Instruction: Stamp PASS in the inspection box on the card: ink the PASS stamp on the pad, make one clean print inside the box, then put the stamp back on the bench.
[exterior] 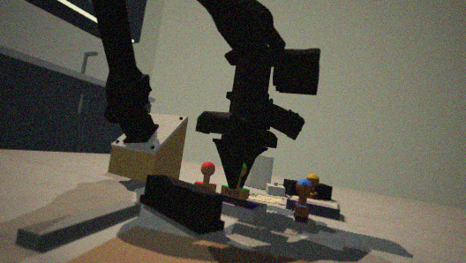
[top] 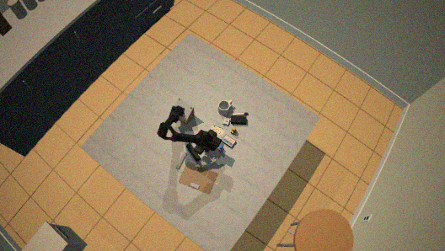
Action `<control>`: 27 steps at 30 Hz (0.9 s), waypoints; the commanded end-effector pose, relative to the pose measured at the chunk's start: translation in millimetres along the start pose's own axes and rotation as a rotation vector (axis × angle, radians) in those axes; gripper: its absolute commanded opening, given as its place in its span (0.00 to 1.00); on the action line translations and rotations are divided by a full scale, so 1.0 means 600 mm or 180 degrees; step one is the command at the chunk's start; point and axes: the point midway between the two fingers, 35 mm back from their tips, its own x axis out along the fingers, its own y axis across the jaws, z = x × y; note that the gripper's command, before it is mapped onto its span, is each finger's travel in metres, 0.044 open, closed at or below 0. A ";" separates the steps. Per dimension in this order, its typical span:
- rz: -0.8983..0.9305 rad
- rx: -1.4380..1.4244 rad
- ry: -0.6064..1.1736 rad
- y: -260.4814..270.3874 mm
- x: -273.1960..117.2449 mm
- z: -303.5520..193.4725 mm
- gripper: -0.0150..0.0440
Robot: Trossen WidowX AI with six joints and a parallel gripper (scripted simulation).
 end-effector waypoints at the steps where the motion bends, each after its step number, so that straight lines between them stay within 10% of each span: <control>1: -0.0008 0.0002 0.0008 -0.001 0.004 0.000 0.25; 27: -0.0008 0.0002 0.0008 -0.001 -0.003 0.000 0.25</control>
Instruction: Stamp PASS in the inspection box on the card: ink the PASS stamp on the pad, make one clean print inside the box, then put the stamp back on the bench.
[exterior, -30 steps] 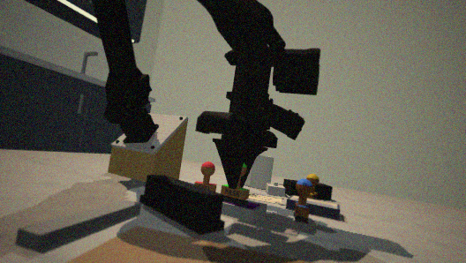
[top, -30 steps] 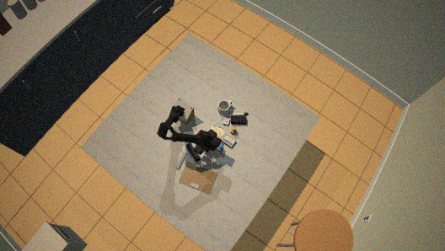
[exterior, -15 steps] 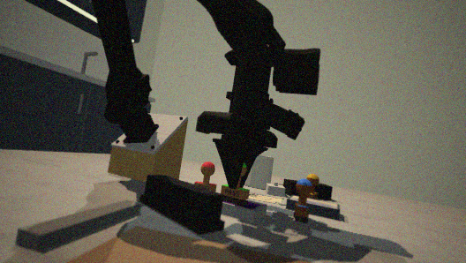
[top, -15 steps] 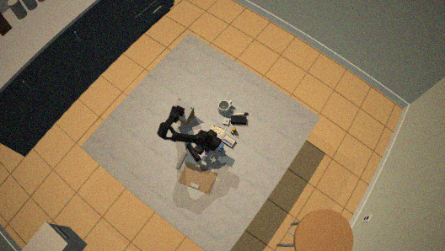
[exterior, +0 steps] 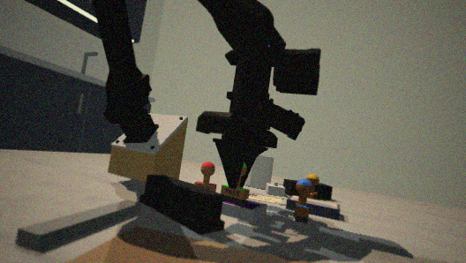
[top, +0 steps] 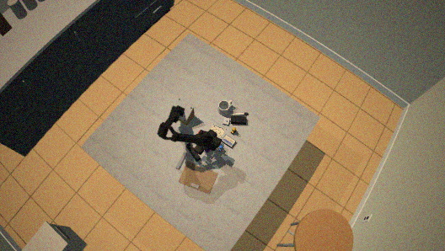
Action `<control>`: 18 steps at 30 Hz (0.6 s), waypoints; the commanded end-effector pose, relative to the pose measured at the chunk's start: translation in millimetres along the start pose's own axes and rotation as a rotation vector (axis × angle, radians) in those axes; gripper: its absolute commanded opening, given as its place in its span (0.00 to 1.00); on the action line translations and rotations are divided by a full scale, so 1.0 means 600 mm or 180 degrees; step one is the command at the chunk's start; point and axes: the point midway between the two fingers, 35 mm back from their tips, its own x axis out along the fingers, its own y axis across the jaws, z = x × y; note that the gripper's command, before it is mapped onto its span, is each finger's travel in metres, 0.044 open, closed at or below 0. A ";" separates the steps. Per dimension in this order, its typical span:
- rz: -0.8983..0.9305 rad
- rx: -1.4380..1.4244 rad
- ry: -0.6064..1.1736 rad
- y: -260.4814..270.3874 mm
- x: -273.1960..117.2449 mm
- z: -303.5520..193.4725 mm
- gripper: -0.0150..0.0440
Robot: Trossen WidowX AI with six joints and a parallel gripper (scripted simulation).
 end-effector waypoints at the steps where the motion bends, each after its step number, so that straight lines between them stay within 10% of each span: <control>1: -0.0006 0.0004 0.0007 -0.001 -0.003 -0.001 0.25; 18: -0.0004 0.0004 0.0007 -0.001 -0.017 0.000 0.25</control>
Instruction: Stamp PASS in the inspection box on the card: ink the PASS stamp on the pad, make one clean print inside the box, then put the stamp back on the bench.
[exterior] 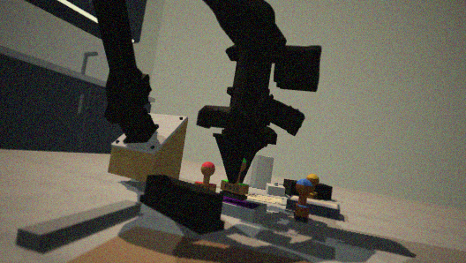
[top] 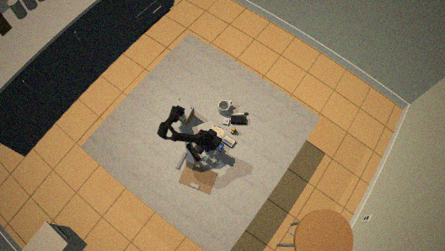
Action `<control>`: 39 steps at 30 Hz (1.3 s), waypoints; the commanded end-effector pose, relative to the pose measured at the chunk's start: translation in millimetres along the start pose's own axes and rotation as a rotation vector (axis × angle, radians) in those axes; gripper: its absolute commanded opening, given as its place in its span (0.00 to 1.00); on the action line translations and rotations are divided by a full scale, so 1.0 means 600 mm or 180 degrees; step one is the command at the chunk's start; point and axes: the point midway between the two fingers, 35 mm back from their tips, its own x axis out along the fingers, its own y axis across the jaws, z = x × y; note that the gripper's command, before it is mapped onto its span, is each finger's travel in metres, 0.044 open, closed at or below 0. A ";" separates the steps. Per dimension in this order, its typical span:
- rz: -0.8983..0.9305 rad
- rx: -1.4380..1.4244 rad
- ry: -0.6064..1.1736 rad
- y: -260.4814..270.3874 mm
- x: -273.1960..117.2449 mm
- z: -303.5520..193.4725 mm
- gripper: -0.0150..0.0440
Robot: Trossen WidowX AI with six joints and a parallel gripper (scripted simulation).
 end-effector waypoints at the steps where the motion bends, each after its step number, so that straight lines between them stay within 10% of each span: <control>1: 0.0007 0.0021 -0.0010 0.000 -0.008 0.002 0.25; 39: 0.0058 0.0007 -0.0018 0.088 -0.089 0.012 0.25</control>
